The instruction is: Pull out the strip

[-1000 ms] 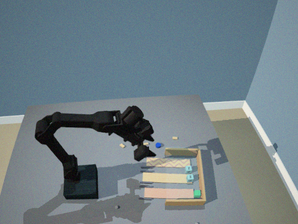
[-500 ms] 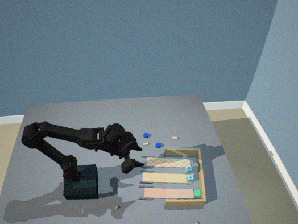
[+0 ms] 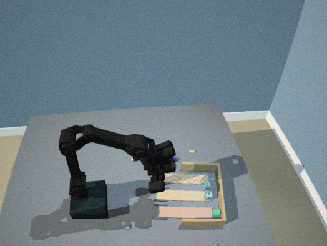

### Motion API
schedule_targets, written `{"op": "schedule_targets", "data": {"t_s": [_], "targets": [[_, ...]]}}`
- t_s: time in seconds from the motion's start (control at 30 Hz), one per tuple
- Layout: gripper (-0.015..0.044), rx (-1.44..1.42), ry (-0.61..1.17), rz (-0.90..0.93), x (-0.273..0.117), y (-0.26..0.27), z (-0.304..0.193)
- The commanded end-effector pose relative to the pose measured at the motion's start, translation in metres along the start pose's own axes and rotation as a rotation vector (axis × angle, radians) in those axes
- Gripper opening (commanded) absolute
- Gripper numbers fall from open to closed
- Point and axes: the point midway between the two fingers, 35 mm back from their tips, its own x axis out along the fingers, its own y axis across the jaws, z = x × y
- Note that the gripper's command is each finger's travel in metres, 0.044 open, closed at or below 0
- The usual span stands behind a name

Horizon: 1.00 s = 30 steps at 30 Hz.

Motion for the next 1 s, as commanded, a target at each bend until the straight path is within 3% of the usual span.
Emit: {"op": "schedule_targets", "data": {"t_s": [0.0,0.17,0.97], "targets": [[0.0000,0.042,0.202,-0.024,0.028,0.003,-0.002],[0.0000,0.073,0.357,-0.053,0.050,0.004,-0.006],[0.0000,0.073,0.357,-0.053,0.079,0.002,-0.014]]}}
